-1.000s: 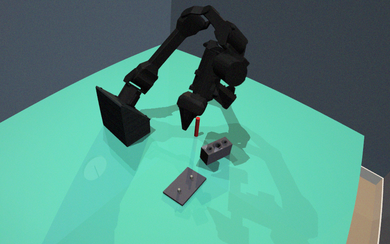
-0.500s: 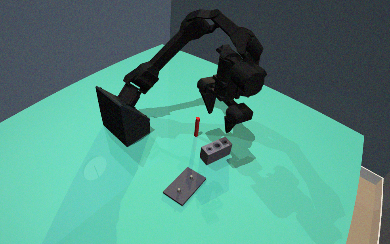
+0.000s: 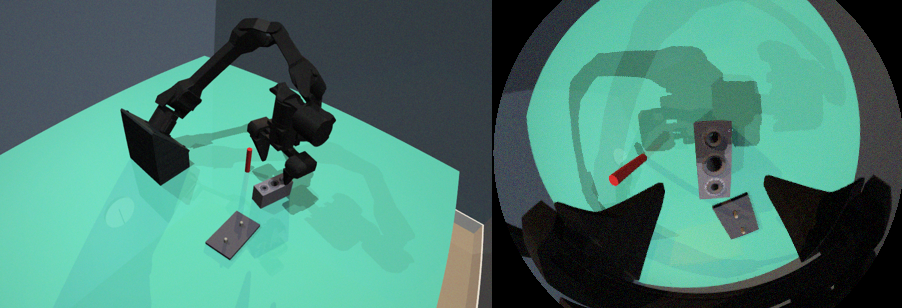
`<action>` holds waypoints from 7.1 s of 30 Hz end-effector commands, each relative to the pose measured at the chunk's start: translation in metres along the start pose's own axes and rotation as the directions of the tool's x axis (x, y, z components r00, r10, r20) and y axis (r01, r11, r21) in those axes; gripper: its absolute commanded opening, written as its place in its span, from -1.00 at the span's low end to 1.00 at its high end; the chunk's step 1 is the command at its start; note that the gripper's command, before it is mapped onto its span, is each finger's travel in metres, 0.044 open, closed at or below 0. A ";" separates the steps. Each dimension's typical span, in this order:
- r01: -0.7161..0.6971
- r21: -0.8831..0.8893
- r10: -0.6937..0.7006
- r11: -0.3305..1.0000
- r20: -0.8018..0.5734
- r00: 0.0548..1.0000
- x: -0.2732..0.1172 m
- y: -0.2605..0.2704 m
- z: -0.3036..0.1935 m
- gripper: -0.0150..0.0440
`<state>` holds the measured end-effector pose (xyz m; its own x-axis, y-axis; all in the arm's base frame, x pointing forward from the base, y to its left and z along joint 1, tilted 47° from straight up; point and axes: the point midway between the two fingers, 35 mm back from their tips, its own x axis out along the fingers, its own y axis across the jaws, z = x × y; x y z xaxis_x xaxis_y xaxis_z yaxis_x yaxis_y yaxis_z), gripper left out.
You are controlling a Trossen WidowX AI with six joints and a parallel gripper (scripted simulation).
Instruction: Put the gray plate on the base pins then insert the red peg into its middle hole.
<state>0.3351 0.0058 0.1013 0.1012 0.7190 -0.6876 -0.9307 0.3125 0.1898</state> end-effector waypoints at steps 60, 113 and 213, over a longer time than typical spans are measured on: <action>0.007 0.002 -0.007 1.000 0.013 1.000 0.081 -0.002 0.003 0.00; 0.018 0.009 -0.018 1.000 0.001 1.000 -0.033 -0.006 0.008 -0.49; 0.012 -0.373 -0.011 0.928 0.005 1.000 0.035 -0.057 -0.149 -0.49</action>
<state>0.3398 -0.0830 -0.0345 0.1188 0.7196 -0.6842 -0.9926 0.0690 -0.0997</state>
